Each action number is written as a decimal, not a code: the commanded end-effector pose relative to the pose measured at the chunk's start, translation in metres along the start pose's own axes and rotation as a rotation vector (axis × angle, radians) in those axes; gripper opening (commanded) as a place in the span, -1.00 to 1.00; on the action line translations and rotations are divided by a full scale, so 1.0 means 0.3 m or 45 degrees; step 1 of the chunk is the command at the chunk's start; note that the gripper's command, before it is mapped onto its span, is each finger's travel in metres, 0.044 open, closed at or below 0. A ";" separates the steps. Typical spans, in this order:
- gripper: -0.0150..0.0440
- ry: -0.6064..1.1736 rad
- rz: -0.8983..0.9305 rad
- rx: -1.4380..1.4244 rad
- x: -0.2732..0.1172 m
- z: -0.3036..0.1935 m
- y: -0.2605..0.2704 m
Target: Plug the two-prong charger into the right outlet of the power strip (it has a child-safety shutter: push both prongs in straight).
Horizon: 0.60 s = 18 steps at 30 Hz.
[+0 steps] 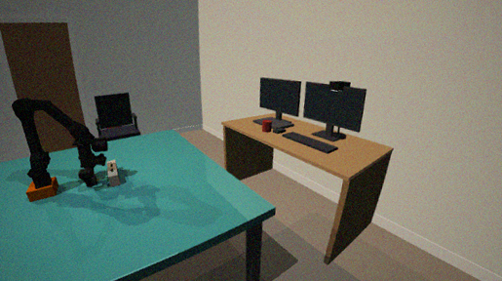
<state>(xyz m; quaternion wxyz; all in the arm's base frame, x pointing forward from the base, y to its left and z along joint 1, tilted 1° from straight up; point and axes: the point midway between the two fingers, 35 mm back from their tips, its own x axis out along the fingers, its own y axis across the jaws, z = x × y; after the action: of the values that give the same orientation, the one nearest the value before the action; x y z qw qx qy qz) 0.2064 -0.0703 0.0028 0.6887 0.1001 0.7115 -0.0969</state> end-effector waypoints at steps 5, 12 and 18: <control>0.73 0.002 0.000 0.000 0.005 -0.001 0.000; 0.11 0.002 0.000 0.000 0.005 -0.001 0.000; -0.16 0.002 0.000 0.000 0.005 -0.001 0.000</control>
<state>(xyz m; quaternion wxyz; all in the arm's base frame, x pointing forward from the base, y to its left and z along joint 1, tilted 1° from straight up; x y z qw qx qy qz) 0.2054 -0.0701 0.0009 0.6873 0.1002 0.7129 -0.0969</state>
